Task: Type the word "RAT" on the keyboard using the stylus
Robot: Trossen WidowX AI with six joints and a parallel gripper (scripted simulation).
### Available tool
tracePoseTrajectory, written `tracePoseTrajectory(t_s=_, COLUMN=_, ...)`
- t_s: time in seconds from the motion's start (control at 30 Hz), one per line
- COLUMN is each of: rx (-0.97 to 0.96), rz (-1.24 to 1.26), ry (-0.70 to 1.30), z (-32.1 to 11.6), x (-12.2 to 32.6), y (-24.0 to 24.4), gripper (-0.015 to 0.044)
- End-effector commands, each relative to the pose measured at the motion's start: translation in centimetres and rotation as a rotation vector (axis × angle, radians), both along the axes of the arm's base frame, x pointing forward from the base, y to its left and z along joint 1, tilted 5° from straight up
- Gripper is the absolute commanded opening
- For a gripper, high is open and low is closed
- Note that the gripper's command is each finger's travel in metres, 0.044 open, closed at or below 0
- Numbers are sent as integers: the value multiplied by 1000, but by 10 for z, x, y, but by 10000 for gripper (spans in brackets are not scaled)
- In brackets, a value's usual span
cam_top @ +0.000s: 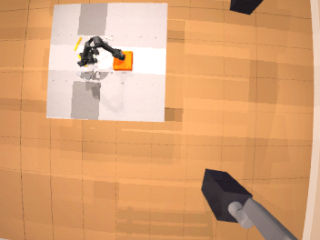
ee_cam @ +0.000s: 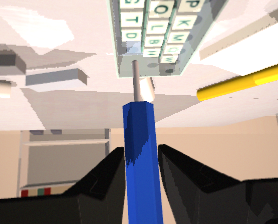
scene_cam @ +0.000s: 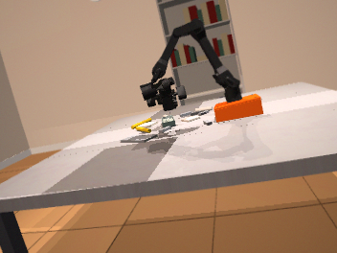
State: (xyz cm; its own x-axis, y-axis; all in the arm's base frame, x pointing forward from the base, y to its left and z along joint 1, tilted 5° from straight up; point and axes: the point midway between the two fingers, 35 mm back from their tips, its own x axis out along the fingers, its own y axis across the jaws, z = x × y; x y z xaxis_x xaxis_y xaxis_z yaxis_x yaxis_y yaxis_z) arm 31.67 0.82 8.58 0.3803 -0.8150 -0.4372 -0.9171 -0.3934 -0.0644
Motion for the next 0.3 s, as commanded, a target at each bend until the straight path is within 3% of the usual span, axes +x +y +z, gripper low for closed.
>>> tracePoseTrajectory(t_s=0.0, rx=3, rz=-1, ry=-6, z=6, x=-1, y=0, gripper=81)
tracePoseTrajectory(t_s=0.27, rx=-1, rz=0, ry=3, z=3, x=-1, y=0, gripper=81)
